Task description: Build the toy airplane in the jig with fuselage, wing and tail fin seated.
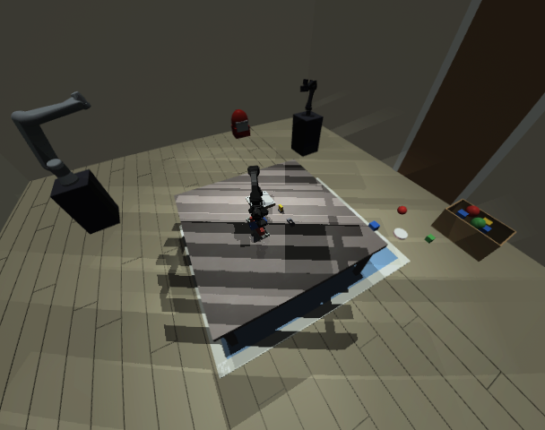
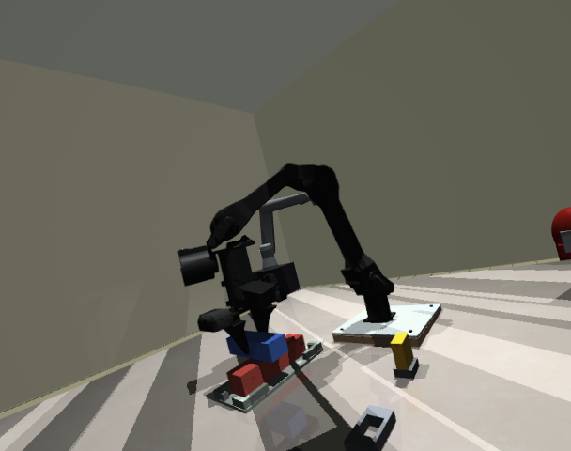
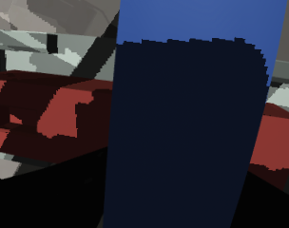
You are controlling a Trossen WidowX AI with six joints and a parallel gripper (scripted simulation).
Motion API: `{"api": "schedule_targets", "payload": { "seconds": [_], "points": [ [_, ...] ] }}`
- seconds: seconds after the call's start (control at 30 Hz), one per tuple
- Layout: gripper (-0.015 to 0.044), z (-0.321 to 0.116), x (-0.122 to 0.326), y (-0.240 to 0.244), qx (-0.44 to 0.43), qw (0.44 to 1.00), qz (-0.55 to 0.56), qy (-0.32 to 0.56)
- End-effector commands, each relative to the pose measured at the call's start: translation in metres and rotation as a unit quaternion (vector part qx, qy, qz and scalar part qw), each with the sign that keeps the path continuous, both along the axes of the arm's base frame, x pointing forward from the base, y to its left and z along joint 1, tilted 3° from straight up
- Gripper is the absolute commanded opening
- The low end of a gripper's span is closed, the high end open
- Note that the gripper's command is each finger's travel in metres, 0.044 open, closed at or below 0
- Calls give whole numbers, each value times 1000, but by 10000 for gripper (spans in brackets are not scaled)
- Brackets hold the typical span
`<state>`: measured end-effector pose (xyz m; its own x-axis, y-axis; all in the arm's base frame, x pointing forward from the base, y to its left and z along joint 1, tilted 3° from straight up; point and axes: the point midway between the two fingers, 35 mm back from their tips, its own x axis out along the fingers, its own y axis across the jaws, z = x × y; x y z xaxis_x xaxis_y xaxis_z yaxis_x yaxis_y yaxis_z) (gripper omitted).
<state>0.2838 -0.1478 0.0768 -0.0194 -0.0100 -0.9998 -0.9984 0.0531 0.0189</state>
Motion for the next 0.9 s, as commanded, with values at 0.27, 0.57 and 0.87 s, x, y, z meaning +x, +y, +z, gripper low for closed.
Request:
{"api": "schedule_targets", "payload": {
  "seconds": [0.27, 0.57, 0.87],
  "points": [
    [440, 0, 0, 0, 0, 1000, 0, 0],
    [440, 2, 0, 0, 0, 1000, 0, 0],
    [440, 85, 2, 1, -2, 1000, 1, 0]
  ]
}}
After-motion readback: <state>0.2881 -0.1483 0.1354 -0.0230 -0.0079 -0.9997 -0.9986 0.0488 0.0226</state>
